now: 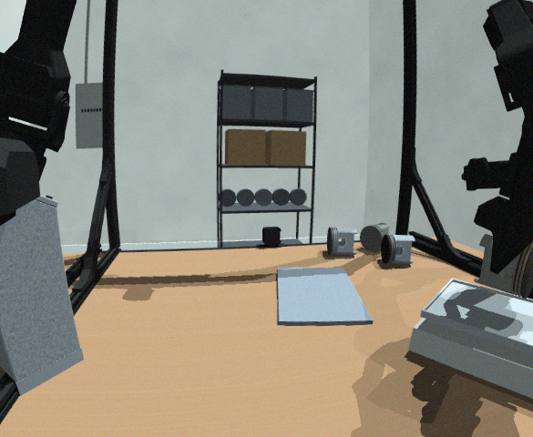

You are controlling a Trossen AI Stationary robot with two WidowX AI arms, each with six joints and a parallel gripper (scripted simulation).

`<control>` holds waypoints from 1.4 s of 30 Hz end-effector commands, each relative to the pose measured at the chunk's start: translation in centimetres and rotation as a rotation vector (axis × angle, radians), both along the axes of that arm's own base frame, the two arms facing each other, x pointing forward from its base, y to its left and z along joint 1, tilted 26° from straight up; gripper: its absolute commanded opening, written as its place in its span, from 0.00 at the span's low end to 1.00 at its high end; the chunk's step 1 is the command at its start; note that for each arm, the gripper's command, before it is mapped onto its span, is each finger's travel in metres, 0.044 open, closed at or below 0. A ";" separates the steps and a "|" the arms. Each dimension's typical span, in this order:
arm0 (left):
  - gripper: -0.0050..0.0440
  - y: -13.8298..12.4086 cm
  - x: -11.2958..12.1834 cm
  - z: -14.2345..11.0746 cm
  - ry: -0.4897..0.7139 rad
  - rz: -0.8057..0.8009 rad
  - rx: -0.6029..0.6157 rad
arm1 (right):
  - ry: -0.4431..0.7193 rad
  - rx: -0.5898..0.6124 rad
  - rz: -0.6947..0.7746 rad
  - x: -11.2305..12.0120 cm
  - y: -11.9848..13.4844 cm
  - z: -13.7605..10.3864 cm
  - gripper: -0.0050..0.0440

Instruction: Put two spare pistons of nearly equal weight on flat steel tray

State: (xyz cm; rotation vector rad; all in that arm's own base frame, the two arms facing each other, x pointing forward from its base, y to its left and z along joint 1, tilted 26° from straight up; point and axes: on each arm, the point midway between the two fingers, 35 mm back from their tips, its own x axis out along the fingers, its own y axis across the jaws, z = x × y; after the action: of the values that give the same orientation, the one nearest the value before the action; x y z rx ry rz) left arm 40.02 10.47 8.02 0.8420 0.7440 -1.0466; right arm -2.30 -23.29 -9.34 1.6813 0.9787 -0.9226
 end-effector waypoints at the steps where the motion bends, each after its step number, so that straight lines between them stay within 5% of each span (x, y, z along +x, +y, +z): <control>1: 0.43 -0.3 0.1 -0.9 0.010 0.003 -0.004 | -0.002 0.001 0.000 0.0 0.0 0.0 1.00; 25: 0.43 -1.3 0.9 -3.1 0.010 0.003 -0.004 | -0.002 0.001 0.000 0.0 0.0 0.0 1.00; 26: 0.87 -1.3 0.9 -3.1 0.010 0.003 -0.004 | -0.002 0.001 0.000 0.0 0.0 0.0 1.00; 42: 0.87 -1.3 0.9 -3.1 0.010 0.003 -0.004 | -0.002 0.001 0.000 0.0 0.0 0.0 1.00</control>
State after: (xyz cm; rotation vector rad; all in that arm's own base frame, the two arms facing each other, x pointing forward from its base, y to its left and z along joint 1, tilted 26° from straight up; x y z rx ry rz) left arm 40.97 9.13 5.00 0.8356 0.7486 -1.0516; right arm -2.30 -23.29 -9.34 1.6813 0.9787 -0.9226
